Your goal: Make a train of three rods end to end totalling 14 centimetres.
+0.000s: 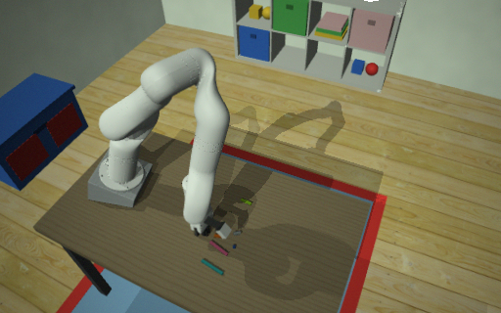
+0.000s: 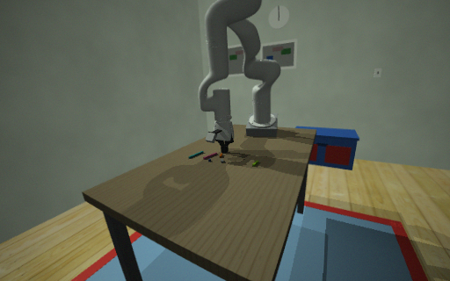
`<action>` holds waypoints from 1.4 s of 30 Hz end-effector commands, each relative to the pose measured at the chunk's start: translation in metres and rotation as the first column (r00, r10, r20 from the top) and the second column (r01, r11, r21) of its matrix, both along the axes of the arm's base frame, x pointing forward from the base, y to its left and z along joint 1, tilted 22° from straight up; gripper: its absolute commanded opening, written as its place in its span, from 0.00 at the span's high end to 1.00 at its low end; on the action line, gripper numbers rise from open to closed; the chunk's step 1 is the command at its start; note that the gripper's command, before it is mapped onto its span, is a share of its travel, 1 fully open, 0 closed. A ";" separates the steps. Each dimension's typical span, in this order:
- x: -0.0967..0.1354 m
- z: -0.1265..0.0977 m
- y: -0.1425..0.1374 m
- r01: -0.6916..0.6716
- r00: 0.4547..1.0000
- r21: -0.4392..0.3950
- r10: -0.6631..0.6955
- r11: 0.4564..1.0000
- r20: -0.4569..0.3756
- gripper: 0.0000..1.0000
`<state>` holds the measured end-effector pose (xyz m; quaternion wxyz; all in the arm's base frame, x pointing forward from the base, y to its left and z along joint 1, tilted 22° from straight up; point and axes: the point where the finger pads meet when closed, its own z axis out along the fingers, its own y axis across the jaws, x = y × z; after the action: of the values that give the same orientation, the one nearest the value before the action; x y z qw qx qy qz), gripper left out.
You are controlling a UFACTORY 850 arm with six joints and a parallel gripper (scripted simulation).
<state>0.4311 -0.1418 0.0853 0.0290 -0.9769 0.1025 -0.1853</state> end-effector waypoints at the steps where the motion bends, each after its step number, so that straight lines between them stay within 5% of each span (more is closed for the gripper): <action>1: 0.000 0.000 0.000 0.000 1.000 0.000 0.000 1.000 0.001 0.96; 25: 0.000 0.000 0.000 0.000 1.000 0.000 0.000 1.000 0.001 0.96; 42: 0.000 0.000 0.000 0.000 1.000 0.000 0.000 1.000 0.001 0.76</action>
<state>0.4311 -0.1418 0.0853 0.0290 -0.9769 0.1025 -0.1853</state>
